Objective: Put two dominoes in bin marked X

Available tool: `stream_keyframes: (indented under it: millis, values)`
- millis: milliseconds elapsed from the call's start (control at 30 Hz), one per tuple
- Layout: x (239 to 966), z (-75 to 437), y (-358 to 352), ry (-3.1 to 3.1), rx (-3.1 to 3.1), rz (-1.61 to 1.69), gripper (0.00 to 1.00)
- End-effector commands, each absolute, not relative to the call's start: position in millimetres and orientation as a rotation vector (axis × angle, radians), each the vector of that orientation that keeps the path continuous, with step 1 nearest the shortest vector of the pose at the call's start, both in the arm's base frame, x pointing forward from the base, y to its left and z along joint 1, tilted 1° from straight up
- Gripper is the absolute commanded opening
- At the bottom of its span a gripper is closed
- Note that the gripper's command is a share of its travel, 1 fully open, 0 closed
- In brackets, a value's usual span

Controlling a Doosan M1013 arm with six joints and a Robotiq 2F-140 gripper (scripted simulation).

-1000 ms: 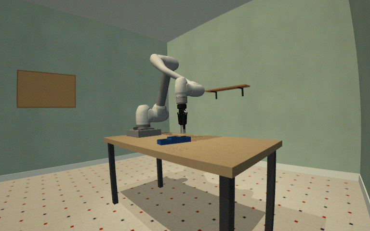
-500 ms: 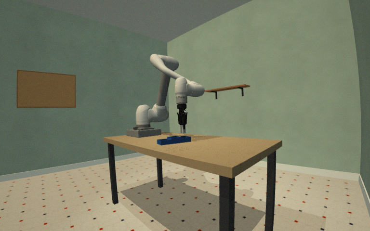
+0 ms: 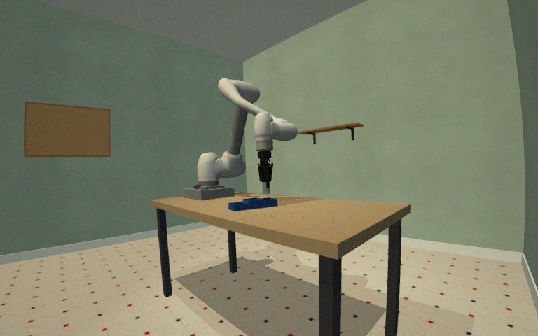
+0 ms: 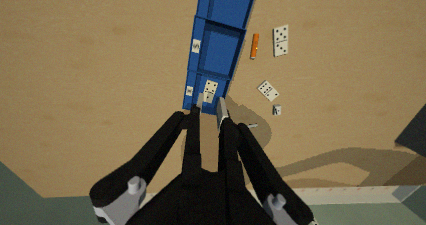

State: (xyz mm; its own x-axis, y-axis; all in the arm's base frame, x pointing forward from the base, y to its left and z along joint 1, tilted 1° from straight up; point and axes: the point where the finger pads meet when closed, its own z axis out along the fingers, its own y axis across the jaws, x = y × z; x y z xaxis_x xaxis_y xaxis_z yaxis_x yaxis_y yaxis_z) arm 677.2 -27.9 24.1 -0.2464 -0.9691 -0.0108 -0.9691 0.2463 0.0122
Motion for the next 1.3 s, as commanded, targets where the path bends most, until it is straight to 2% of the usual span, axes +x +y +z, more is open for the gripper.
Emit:
stream_keyframes:
  millis: [0,267,300,900,1267]
  values:
    - [680,27,-29,2.480,-1.929,0.022,0.19]
    - [680,27,-29,2.480,-1.929,0.022,0.19]
    - [672,27,-29,2.430,-1.990,0.022,0.25]
    - [542,28,-24,1.704,-2.646,0.024,0.25]
    - [539,28,-24,1.193,-2.904,0.019,0.25]
